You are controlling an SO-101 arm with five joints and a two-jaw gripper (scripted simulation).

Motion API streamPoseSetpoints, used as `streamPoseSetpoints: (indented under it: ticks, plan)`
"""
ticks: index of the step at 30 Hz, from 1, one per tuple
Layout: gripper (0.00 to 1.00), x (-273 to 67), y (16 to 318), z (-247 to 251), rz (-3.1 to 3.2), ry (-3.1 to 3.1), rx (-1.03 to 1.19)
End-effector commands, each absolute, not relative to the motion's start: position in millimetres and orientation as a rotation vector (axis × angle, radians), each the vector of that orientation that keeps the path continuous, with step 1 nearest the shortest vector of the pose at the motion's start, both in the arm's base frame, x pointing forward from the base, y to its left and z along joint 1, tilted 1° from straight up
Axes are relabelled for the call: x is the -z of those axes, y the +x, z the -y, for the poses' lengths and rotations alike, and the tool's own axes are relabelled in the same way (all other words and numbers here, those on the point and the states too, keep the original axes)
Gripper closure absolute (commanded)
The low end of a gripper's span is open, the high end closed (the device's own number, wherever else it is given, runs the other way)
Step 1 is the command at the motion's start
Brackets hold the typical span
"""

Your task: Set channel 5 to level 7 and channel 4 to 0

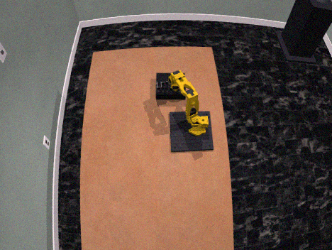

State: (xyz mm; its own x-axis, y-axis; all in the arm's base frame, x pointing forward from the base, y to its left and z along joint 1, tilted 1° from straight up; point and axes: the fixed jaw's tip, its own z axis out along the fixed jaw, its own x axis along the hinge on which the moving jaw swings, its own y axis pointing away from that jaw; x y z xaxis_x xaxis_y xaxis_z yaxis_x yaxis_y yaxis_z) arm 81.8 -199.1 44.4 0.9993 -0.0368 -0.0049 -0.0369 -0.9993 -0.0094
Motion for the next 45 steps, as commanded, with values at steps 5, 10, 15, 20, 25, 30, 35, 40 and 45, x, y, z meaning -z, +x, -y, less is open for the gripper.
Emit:
streamPoseSetpoints:
  ticks: [5, 10, 15, 20, 25, 30, 35, 40, 45]
  plan:
    - [1.0, -44.0, 79.2, 202.9, -0.067, -3.125, -0.01]
    - [1.0, -44.0, 79.2, 203.0, -0.067, -3.125, -0.01]
    - [1.0, -44.0, 79.1, 203.9, -0.067, -3.125, -0.01]
    - [1.0, -44.0, 79.0, 205.6, -0.067, -3.125, -0.01]
    - [1.0, -43.9, 79.0, 206.0, -0.067, -3.125, -0.01]
    - [1.0, -43.9, 79.0, 206.3, -0.067, -3.125, -0.01]
    - [1.0, -43.9, 78.9, 208.0, -0.067, -3.125, -0.01]
    - [1.0, -43.9, 78.8, 208.9, -0.067, -3.125, -0.01]
    - [1.0, -43.9, 78.8, 209.0, -0.067, -3.125, -0.01]
